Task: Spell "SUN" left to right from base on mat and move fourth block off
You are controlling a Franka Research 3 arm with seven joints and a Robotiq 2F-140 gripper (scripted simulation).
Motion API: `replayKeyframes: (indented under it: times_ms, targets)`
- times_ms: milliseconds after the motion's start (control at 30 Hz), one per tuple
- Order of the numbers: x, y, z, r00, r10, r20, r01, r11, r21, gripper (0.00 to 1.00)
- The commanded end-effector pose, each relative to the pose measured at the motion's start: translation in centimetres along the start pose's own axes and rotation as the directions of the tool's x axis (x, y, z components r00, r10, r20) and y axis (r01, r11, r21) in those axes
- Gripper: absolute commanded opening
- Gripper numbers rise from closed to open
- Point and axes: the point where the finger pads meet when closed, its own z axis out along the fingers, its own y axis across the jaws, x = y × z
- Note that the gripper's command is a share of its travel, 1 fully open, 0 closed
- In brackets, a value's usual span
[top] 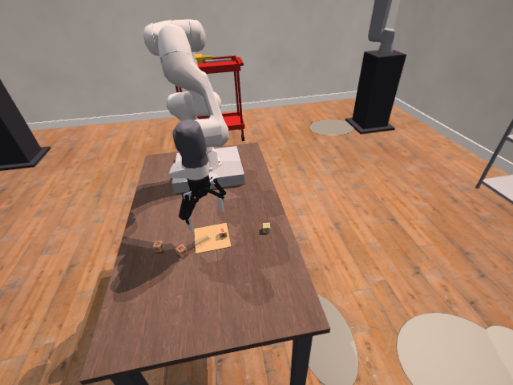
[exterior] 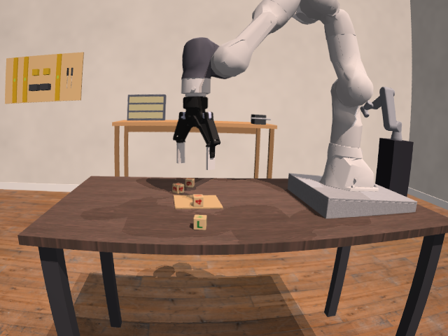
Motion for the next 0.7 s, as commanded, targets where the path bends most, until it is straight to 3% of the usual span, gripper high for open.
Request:
replayKeyframes:
  times_ms: [0, 367, 667]
  targets:
    - [0.2, -0.3, 0.1, 0.990, -0.139, -0.005, 0.139, 0.990, -0.001, 1.00]
    - [0.6, -1.1, 0.2, 0.968, -0.251, -0.006, 0.251, 0.968, -0.004, 1.00]
    - [1.1, -2.1, 0.3, 0.924, -0.381, -0.007, 0.381, 0.924, -0.007, 1.00]
